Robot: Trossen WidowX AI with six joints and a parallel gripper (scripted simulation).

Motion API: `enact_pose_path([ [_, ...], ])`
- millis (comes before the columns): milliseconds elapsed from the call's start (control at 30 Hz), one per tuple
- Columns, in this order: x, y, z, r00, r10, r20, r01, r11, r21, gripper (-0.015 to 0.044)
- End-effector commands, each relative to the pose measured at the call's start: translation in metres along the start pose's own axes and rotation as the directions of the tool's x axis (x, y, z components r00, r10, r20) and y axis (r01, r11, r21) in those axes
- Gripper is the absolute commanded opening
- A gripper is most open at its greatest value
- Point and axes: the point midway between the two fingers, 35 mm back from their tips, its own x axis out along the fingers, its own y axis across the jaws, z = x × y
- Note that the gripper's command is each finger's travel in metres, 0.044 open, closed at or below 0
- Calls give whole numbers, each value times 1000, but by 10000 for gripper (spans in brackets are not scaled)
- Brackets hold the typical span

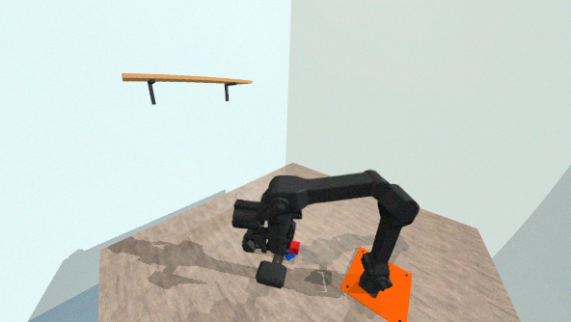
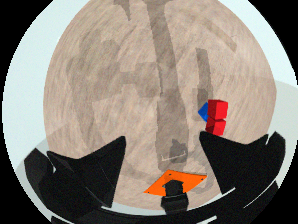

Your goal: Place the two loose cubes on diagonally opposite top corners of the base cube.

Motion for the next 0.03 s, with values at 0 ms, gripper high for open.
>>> enact_pose_path([
  [0,2,1,-2,1000,0,-6,0,1000,2,400],
])
